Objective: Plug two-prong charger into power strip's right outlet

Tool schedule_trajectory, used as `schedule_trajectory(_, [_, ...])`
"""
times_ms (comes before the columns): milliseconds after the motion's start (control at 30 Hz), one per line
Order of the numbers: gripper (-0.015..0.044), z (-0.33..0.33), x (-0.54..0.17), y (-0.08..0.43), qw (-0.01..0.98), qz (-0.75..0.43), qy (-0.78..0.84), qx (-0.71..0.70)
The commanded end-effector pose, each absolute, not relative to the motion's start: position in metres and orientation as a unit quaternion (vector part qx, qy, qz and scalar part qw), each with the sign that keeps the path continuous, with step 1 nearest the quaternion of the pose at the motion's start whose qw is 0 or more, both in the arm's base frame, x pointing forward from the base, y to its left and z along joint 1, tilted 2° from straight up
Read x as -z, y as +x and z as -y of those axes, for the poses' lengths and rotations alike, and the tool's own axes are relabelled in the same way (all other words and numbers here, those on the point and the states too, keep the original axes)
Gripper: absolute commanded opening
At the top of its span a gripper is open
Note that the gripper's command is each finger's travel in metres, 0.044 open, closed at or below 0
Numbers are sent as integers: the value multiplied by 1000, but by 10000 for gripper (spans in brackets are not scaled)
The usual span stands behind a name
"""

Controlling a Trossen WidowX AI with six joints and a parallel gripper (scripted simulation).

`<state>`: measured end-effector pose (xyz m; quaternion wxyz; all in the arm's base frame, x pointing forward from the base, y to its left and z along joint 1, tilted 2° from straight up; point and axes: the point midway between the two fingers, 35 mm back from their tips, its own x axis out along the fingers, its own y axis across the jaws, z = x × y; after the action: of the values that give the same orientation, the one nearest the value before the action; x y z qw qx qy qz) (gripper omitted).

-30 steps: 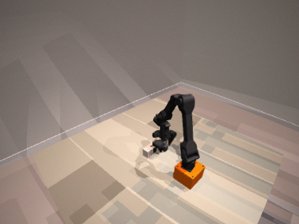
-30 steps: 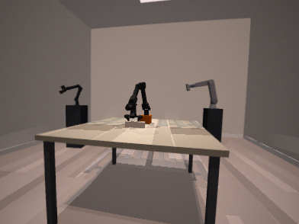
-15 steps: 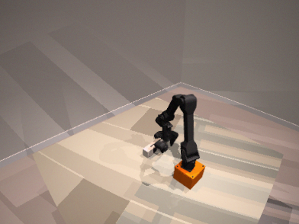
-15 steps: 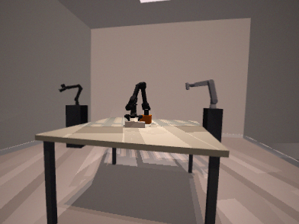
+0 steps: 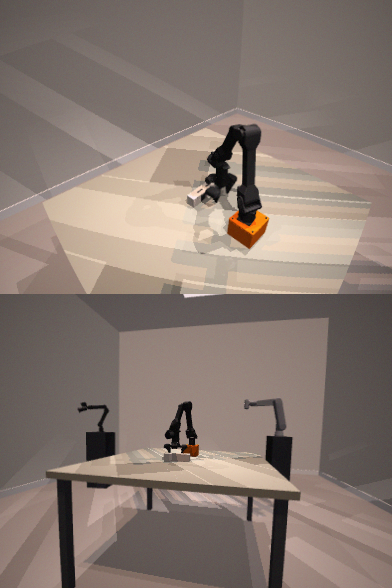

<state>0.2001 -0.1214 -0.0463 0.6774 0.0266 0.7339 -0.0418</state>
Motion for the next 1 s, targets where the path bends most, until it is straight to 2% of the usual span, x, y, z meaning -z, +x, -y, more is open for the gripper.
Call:
schedule_trajectory(0, [440, 121, 45, 195, 680, -731, 24, 41])
schedule_trajectory(533, [440, 119, 46, 180, 680, -731, 28, 41])
schedule_trajectory(967, [440, 118, -28, 197, 858, -511, 16, 45])
